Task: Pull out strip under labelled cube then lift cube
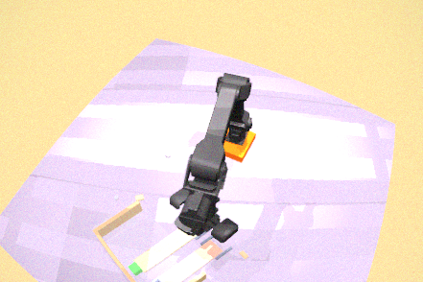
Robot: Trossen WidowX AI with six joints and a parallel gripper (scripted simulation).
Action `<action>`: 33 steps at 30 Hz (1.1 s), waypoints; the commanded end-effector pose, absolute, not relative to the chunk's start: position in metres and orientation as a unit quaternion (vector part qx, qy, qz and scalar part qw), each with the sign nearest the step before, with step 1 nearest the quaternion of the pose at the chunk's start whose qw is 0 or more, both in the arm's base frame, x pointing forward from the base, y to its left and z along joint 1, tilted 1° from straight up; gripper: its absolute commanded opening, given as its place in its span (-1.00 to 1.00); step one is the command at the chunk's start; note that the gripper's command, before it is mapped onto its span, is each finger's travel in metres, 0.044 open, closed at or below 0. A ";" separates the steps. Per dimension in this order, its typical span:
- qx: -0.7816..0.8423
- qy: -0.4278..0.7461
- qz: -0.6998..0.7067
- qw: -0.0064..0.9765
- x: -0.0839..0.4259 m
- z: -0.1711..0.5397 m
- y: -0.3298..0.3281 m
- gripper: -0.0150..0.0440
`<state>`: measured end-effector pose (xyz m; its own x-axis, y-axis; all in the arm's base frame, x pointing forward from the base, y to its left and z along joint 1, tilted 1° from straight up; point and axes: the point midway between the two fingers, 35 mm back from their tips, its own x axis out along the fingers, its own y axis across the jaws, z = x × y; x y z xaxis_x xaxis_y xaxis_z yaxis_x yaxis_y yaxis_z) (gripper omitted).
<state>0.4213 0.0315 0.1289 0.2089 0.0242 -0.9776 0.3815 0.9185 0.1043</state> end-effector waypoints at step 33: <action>0.176 0.680 -0.160 0.693 0.437 0.056 0.057 -0.49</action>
